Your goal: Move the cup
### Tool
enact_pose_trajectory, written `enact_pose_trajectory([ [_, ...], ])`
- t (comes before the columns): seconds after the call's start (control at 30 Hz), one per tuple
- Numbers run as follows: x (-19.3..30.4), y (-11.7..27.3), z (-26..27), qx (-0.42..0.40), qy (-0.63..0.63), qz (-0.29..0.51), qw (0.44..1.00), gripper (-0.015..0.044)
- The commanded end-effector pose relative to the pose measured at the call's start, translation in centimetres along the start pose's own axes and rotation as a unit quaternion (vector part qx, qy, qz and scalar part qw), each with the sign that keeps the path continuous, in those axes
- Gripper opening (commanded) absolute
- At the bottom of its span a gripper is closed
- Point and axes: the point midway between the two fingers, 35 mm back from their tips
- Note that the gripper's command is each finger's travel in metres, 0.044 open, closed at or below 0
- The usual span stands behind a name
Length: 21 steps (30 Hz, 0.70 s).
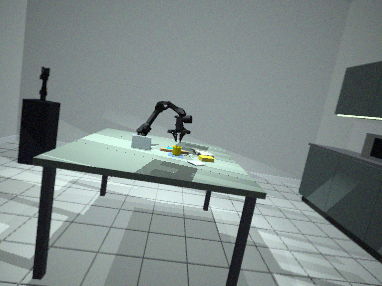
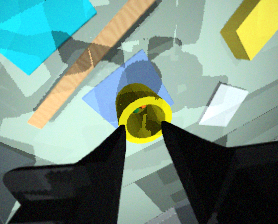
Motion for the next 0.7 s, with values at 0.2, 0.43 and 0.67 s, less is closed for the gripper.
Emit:
enact_pose_trajectory([
  [0.2, 2.5, -0.6, 1.2, -0.088, 0.02, -0.074, 0.993, 0.0166],
  [0.43, 2.4, -1.0, 1.3, -0.088, 0.02, -0.074, 0.993, 0.0166],
  [0.67, 2.2, -2.1, 1.4, -0.088, 0.02, -0.074, 0.993, 0.0166],
])
Point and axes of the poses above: the point midway between the two fingers, 35 mm back from their tips, its own y axis back along the fingers, its own z axis across the jaws, x = y × z, and after that the axes turned 4 degrees about y, right-handed
